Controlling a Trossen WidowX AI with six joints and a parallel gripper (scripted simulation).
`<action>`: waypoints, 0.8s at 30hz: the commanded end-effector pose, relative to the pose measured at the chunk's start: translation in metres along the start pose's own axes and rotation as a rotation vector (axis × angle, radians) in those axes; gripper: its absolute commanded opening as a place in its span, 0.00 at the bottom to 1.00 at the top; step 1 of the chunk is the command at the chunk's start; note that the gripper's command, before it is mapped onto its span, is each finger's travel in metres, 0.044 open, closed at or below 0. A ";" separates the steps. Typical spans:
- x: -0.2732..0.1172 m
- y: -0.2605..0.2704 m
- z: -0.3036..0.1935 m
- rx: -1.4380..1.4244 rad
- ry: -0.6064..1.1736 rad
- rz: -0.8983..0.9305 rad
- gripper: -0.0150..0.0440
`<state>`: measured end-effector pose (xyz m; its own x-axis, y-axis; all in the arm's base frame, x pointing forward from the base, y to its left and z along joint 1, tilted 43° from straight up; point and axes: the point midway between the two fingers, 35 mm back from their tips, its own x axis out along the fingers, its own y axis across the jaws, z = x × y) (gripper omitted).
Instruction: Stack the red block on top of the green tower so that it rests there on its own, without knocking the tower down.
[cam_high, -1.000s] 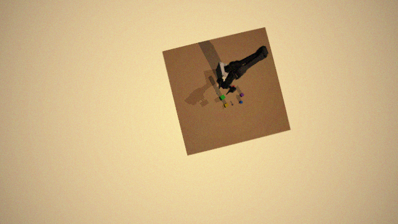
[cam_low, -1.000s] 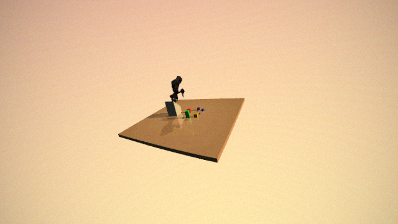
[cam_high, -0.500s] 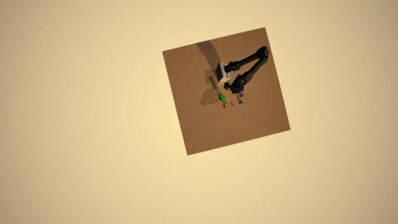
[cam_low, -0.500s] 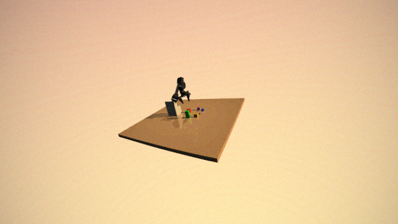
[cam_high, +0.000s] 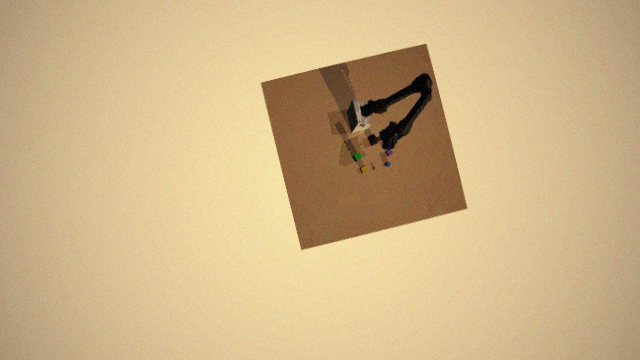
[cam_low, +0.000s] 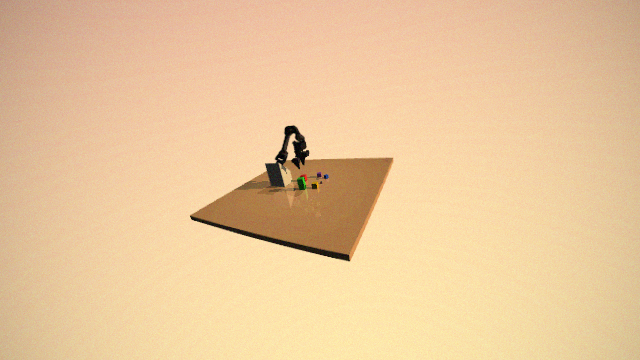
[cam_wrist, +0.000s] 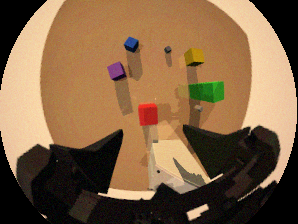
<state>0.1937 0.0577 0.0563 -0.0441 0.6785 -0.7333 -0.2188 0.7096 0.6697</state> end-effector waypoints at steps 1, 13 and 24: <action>0.001 0.004 -0.002 -0.030 0.010 0.010 1.00; 0.051 0.003 -0.004 -0.030 0.009 0.009 1.00; 0.066 0.003 -0.006 -0.030 0.010 0.011 1.00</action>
<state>0.1851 0.1007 0.0125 -0.0535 0.6811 -0.7302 -0.2543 0.6978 0.6696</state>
